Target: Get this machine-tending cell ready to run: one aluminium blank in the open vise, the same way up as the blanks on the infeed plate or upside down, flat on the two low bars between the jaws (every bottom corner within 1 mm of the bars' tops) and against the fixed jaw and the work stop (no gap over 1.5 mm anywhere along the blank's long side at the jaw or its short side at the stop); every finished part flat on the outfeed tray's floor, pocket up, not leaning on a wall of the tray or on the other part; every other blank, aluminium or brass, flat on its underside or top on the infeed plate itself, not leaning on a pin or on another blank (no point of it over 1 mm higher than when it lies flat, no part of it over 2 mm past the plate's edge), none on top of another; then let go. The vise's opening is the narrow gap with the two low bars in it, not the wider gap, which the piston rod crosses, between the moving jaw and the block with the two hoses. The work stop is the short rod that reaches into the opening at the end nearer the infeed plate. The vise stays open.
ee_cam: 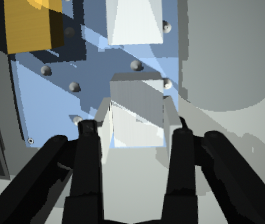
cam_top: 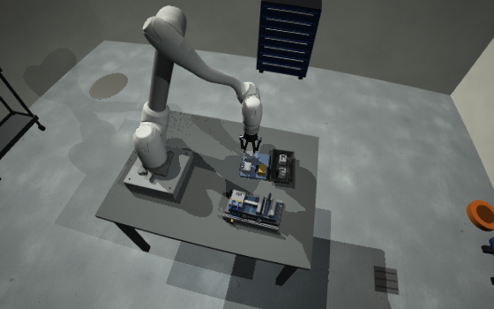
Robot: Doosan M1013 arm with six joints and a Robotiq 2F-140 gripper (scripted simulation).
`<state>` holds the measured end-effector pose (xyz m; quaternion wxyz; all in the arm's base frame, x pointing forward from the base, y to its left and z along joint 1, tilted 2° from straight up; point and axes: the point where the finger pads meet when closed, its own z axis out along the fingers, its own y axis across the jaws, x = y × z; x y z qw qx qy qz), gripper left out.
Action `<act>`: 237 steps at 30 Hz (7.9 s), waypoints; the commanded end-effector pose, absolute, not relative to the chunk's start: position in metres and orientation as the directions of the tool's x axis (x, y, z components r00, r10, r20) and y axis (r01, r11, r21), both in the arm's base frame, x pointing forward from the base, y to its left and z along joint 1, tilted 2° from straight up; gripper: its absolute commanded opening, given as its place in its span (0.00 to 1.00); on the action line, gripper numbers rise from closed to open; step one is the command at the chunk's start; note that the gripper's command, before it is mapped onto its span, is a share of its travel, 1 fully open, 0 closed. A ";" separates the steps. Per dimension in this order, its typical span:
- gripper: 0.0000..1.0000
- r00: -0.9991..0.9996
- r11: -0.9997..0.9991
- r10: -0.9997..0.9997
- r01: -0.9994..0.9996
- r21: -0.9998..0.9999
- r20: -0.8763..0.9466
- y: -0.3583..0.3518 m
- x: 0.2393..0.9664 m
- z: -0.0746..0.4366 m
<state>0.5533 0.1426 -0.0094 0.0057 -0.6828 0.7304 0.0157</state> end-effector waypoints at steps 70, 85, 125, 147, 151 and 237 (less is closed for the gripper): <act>0.00 -0.069 0.068 -0.997 -0.998 0.017 -0.033 0.143 0.552 0.022; 0.00 -0.069 0.068 -0.997 -0.998 0.017 -0.033 0.141 0.553 0.082; 0.00 -0.121 0.121 -0.992 -0.992 0.018 -0.031 -0.025 0.638 0.102; 0.00 -0.173 0.172 -0.984 -0.985 0.021 -0.031 -0.219 0.667 0.092; 0.00 -0.176 0.176 -0.984 -0.984 0.021 -0.031 -0.232 0.667 0.092; 0.00 -0.171 0.170 -0.985 -0.985 0.021 -0.031 -0.237 0.667 0.093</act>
